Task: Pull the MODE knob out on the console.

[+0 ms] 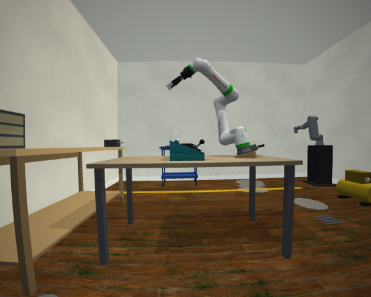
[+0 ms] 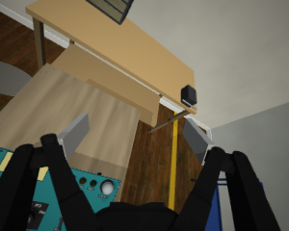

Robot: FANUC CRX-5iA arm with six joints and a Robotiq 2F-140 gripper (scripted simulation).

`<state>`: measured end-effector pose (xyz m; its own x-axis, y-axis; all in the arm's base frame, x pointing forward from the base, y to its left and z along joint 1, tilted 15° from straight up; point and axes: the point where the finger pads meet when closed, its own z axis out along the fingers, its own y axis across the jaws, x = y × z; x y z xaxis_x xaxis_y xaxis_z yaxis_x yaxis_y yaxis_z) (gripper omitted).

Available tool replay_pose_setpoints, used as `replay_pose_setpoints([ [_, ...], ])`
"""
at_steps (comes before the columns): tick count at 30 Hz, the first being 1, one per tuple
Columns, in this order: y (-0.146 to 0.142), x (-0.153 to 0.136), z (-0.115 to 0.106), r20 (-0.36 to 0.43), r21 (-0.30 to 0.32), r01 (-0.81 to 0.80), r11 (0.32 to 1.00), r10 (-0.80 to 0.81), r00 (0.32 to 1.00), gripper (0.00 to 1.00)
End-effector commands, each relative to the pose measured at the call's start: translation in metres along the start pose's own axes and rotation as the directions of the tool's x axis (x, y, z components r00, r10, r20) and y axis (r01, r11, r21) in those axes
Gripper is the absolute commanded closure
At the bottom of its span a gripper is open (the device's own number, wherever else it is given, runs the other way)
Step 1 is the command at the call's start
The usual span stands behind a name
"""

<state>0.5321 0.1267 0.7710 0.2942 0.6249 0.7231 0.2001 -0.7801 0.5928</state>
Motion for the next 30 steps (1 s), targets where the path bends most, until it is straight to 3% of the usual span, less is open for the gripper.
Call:
replay_pose_setpoints([
  [1,0.0,0.0,0.0,0.001,0.001,0.0,1.0,0.0,1.0,0.0],
  [3,0.0,0.0,0.0,0.001,0.001,0.0,1.0,0.0,1.0,0.0],
  [5,0.035,0.016,0.008,0.008,0.002,0.049,0.999,-0.049,0.999,0.0],
  [18,0.035,0.016,0.008,0.008,0.002,0.049,0.999,-0.049,0.999,0.0],
  [19,0.051,0.021,0.011,0.012,0.006,0.071,0.997,-0.071,0.997,0.0],
  [29,0.051,0.021,0.011,0.012,0.006,0.071,0.997,-0.071,0.997,0.0],
  [30,0.066,0.024,0.014,0.017,0.012,0.091,0.996,-0.091,0.996,0.0],
])
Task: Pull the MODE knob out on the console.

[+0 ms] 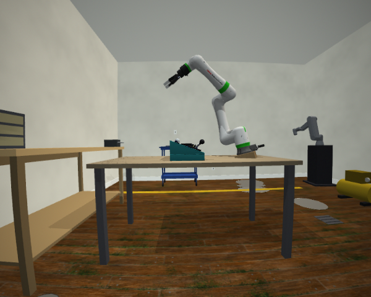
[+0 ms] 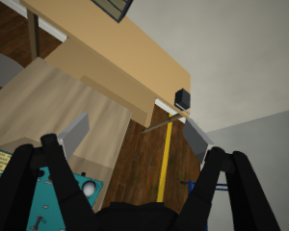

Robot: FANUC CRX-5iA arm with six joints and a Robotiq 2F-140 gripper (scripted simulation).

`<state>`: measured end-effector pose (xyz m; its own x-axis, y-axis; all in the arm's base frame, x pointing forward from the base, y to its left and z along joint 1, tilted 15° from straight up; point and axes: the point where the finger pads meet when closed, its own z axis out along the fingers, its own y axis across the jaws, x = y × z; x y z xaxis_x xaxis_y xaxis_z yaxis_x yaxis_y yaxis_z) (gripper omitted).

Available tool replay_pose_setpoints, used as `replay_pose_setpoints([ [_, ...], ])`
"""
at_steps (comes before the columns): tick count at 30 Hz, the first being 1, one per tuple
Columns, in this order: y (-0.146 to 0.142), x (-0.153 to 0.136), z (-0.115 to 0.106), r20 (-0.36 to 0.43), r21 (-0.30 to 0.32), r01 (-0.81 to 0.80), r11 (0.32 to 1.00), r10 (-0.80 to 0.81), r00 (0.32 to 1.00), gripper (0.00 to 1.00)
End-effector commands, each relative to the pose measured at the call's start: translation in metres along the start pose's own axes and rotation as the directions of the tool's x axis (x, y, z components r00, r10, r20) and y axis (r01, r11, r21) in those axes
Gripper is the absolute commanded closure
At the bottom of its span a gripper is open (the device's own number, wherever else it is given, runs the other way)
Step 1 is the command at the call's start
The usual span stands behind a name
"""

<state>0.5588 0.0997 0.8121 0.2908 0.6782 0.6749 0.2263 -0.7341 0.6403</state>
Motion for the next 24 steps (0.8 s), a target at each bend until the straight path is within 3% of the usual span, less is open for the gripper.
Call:
replay_pose_setpoints([
  [1,0.03,0.002,0.006,0.01,0.013,0.039,0.999,-0.04,0.999,0.0],
  [15,0.03,0.002,0.006,0.01,0.013,0.039,0.999,-0.04,0.999,0.0],
  [17,0.054,-0.004,0.01,0.022,0.033,0.071,0.997,-0.071,0.997,0.0],
  [24,0.054,-0.004,0.01,0.022,0.033,0.071,0.997,-0.071,0.997,0.0],
])
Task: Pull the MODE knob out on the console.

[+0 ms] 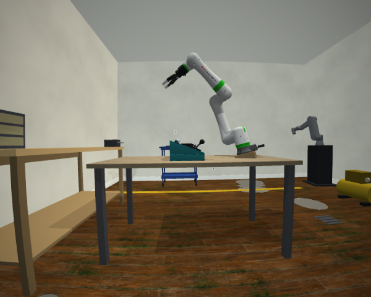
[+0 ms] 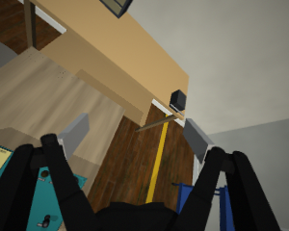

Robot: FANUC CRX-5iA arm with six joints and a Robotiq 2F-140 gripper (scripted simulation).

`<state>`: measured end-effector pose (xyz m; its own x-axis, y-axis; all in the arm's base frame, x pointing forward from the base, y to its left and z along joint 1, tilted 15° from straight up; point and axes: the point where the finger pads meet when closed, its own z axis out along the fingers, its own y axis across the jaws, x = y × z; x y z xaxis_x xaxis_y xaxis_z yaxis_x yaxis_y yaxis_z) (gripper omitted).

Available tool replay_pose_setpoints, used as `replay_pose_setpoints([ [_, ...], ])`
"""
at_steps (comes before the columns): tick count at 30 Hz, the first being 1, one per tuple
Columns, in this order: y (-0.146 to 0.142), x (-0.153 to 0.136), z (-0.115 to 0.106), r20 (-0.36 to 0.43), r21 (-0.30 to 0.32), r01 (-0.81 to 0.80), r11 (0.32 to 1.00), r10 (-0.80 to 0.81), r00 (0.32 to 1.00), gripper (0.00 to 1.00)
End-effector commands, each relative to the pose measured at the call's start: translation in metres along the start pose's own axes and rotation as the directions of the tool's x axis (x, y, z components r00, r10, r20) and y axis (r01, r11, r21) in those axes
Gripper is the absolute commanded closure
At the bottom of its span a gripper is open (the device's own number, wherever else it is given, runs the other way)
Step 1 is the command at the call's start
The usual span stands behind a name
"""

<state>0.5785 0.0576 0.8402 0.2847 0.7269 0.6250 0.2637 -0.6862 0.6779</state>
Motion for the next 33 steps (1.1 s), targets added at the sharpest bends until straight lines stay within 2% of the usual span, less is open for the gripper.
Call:
replay_pose_setpoints([
  [1,0.001,-0.001,0.001,0.011,0.013,0.002,1.0,-0.002,1.0,0.0],
  [9,0.001,-0.001,0.001,0.011,0.013,0.002,1.0,-0.002,1.0,0.0],
  [11,0.018,-0.016,0.003,0.024,0.039,0.024,0.999,-0.025,0.999,0.0],
  [32,0.018,-0.016,0.003,0.024,0.039,0.024,0.999,-0.025,0.999,0.0],
  [33,0.024,-0.026,0.004,0.031,0.054,0.031,0.998,-0.032,0.999,0.0],
])
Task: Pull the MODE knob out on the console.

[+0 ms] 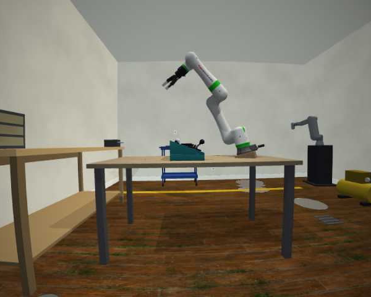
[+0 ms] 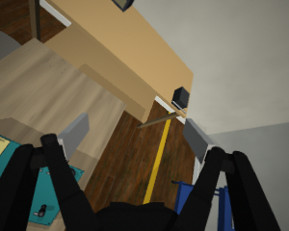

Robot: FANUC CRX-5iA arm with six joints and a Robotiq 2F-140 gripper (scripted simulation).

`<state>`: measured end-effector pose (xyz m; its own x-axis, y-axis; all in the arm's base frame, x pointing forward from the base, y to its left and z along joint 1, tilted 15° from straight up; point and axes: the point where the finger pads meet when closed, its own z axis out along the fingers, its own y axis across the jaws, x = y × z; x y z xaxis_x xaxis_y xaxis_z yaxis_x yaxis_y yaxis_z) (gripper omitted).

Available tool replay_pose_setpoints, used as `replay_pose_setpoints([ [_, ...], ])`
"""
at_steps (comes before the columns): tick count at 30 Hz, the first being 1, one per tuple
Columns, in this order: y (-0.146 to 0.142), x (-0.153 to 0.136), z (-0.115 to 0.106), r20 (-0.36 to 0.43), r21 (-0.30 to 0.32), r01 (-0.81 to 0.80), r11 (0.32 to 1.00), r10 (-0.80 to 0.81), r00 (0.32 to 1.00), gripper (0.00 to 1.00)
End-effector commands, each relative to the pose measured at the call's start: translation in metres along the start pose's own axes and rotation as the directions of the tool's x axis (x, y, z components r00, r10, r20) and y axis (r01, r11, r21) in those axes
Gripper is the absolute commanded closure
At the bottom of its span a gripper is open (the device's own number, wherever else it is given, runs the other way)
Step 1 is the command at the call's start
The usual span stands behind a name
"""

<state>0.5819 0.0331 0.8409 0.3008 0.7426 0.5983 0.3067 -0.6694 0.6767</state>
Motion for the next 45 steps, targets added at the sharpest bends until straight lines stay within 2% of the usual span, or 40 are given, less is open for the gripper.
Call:
replay_pose_setpoints([
  [1,0.006,-0.01,0.0,0.007,0.015,0.007,1.0,-0.007,1.0,0.0],
  [16,0.006,-0.01,0.0,0.007,0.015,0.007,1.0,-0.007,1.0,0.0],
  [20,0.01,-0.066,-0.001,0.034,0.082,0.008,0.997,-0.011,0.999,0.0],
  [23,0.01,-0.066,-0.001,0.034,0.082,0.008,0.997,-0.011,0.999,0.0],
  [24,0.007,-0.083,-0.002,0.04,0.1,0.001,0.995,-0.005,0.999,0.0],
  [28,0.007,-0.083,-0.002,0.04,0.1,0.001,0.995,-0.005,0.999,0.0],
  [29,0.001,-0.1,-0.004,0.047,0.118,-0.009,0.993,0.003,0.999,0.0],
  [32,0.001,-0.1,-0.004,0.047,0.118,-0.009,0.993,0.003,0.999,0.0],
  [33,-0.006,-0.118,-0.005,0.053,0.135,-0.021,0.991,0.014,0.998,0.0],
  [35,-0.006,-0.118,-0.005,0.053,0.135,-0.021,0.991,0.014,0.998,0.0],
  [36,-0.014,-0.136,-0.007,0.059,0.152,-0.036,0.988,0.027,0.998,0.0],
  [38,-0.014,-0.136,-0.007,0.059,0.152,-0.036,0.988,0.027,0.998,0.0],
  [39,-0.025,-0.155,-0.009,0.066,0.168,-0.053,0.984,0.042,0.997,0.0],
  [41,-0.025,-0.155,-0.009,0.066,0.168,-0.053,0.984,0.042,0.997,0.0],
  [42,-0.036,-0.174,-0.011,0.072,0.184,-0.072,0.98,0.06,0.996,0.0],
  [43,-0.036,-0.174,-0.011,0.072,0.184,-0.072,0.98,0.06,0.996,0.0],
  [44,-0.049,-0.192,-0.014,0.078,0.198,-0.093,0.976,0.079,0.994,0.0],
  [45,-0.049,-0.192,-0.014,0.078,0.198,-0.093,0.976,0.079,0.994,0.0],
])
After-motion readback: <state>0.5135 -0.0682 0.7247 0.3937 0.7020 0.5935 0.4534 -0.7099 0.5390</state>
